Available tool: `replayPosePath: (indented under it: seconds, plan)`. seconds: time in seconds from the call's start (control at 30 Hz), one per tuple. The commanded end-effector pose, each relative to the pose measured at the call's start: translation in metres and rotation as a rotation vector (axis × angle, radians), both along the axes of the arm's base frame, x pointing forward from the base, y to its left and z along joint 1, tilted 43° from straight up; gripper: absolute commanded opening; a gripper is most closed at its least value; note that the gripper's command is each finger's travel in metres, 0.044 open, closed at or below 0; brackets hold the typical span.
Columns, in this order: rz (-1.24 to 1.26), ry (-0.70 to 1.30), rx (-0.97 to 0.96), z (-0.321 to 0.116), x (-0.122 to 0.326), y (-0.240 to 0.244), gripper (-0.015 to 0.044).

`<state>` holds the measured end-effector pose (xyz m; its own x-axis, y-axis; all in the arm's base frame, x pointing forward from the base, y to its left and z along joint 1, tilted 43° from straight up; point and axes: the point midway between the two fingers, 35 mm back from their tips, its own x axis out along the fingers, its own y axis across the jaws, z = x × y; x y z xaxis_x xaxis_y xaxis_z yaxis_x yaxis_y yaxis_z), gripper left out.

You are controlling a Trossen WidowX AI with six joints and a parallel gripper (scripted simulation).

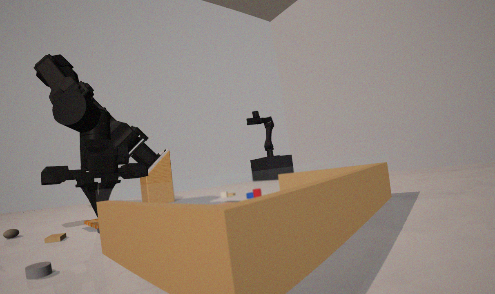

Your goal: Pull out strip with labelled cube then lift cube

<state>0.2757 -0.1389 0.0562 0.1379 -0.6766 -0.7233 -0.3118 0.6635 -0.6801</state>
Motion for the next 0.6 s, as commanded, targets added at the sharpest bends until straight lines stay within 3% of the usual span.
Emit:
replayPosePath:
  seconds: [0.0,0.57]
  plan:
    - [-0.012,0.026,0.001,-0.005,-0.014,-0.005,0.0]
    - [-0.012,0.027,0.0,-0.003,-0.029,-0.01,0.0]
